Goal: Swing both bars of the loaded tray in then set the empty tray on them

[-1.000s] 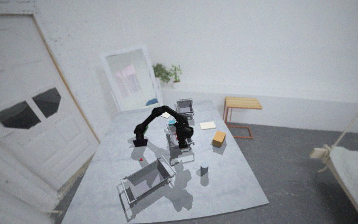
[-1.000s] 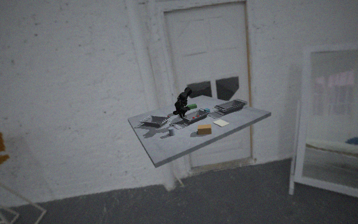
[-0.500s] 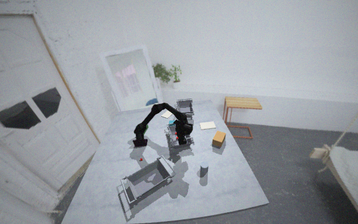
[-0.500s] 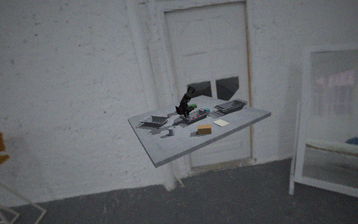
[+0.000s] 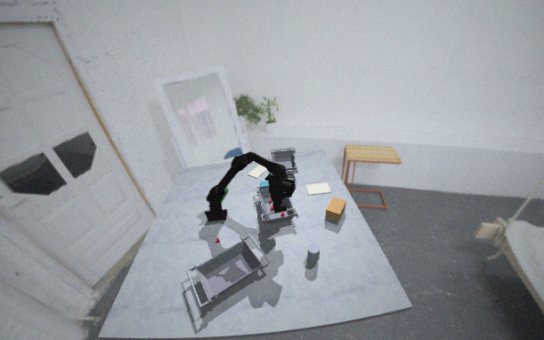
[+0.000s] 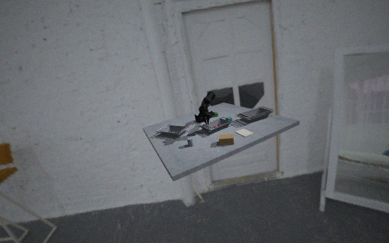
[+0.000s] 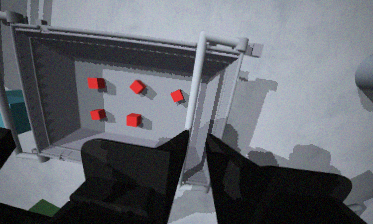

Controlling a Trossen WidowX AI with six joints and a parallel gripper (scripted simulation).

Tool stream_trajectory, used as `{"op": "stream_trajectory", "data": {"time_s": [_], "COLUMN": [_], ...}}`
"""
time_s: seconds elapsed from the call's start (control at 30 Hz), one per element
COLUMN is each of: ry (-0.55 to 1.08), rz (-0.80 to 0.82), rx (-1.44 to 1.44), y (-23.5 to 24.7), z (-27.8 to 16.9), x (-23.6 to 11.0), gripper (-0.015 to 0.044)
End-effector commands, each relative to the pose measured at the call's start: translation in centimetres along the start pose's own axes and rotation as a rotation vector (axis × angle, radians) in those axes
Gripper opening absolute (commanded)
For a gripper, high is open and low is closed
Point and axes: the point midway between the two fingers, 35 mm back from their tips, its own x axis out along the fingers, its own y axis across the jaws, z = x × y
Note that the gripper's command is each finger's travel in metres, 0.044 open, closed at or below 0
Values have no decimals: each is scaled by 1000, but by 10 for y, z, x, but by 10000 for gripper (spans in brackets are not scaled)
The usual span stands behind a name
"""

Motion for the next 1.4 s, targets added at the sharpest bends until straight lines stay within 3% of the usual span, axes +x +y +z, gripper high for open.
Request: {"op": "stream_trajectory", "data": {"time_s": [0.0, 0.83, 1.0, 1.03, 1.37], "ry": [5, 5, -2, 7, 7], "rz": [2, 2, 8, 8, -11], "rx": [-1, -1, 65, 19, 14], "y": [1, 1, 1, 6, 160], "z": [0, 0, 0, 2, 22], "x": [3, 3, -22, -6, -11], "gripper": [85, 85, 85, 85, 85]}}
